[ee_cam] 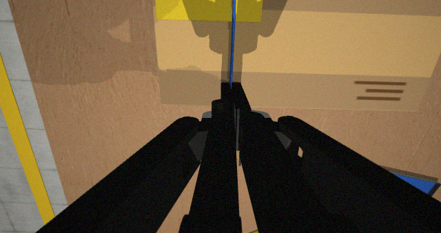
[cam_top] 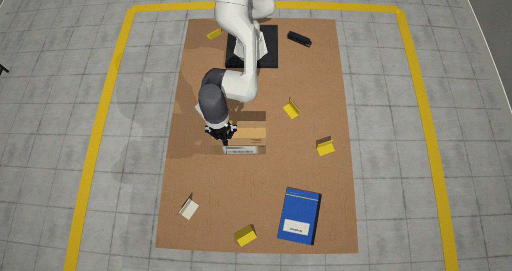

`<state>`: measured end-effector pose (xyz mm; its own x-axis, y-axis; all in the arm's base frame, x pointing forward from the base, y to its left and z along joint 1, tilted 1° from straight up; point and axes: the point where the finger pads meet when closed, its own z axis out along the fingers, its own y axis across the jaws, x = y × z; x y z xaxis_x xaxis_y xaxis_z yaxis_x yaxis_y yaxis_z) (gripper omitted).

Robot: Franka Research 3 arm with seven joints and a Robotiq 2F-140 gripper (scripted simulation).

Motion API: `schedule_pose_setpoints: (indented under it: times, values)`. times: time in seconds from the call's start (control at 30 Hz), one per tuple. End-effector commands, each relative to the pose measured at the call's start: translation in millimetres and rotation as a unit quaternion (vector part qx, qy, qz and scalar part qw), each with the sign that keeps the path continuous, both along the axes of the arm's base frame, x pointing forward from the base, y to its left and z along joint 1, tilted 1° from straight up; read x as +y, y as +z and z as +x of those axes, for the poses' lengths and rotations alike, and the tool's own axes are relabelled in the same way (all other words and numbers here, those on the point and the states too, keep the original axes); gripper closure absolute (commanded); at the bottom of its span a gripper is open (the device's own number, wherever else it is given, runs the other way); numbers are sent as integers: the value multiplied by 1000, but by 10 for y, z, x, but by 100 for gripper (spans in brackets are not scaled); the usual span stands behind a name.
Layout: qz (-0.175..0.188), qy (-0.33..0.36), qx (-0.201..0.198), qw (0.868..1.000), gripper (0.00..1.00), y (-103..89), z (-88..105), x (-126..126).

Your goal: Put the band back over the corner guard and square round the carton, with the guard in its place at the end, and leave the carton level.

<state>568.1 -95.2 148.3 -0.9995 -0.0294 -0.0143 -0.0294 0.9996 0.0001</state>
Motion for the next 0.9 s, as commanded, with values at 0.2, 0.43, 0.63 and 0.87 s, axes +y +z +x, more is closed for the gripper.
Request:
schedule_pose_setpoints:
  times: [0.2,0.43,0.63,0.87]
  values:
    - [0,3,1,1000,90,-3,-4,-102]
    - [0,3,1,1000,90,-3,-4,-127]
    - [0,3,1,1000,90,-3,-4,-127]
    - [0,3,1,1000,90,-3,-4,-115]
